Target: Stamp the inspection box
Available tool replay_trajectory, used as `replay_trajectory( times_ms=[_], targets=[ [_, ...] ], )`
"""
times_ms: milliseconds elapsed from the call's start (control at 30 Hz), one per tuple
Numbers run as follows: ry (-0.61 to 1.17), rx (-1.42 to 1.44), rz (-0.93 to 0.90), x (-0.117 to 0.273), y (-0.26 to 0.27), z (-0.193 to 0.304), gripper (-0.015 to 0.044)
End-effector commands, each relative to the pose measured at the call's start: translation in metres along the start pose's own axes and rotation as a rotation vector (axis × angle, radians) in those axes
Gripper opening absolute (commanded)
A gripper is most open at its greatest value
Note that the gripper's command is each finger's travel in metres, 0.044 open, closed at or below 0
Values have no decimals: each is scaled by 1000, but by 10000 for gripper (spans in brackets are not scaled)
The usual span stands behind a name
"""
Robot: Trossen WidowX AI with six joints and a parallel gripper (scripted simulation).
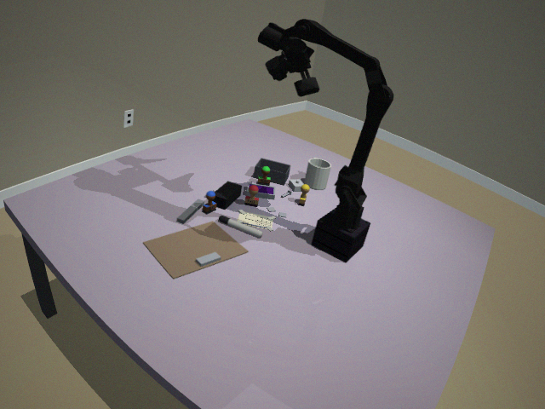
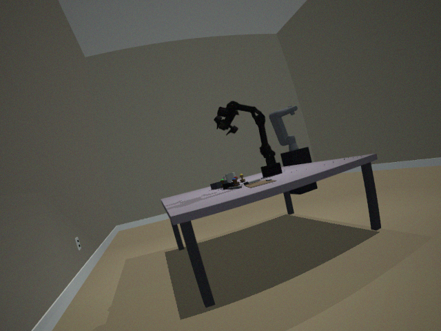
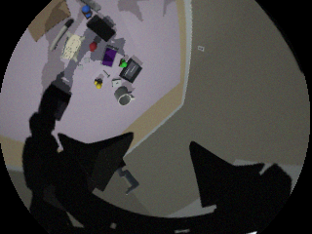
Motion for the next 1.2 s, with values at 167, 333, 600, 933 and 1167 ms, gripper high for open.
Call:
replay_trajectory(
  times_ms=[167,333,600,933,1167],
  targets=[
    [-23,-150,-245,-57,12,-46,243],
    [-24,-356,-526,-130,35,-84,225],
    [23,-759,-980,-250,91,-112,225],
    [35,-836,-1057,-265,105,-116,225],
    [35,-836,-1057,-271,112,-120,225]
  ],
)
Point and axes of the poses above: the point midway between the two fingers, 35 mm back from their tips, its own x axis back along the fingers, its own y axis across the jaws, z = x × y, the point moved 8 cm from there along x, back along the fingers, and after that the axes turned 7 degrees about -x, right-handed, at the moved point
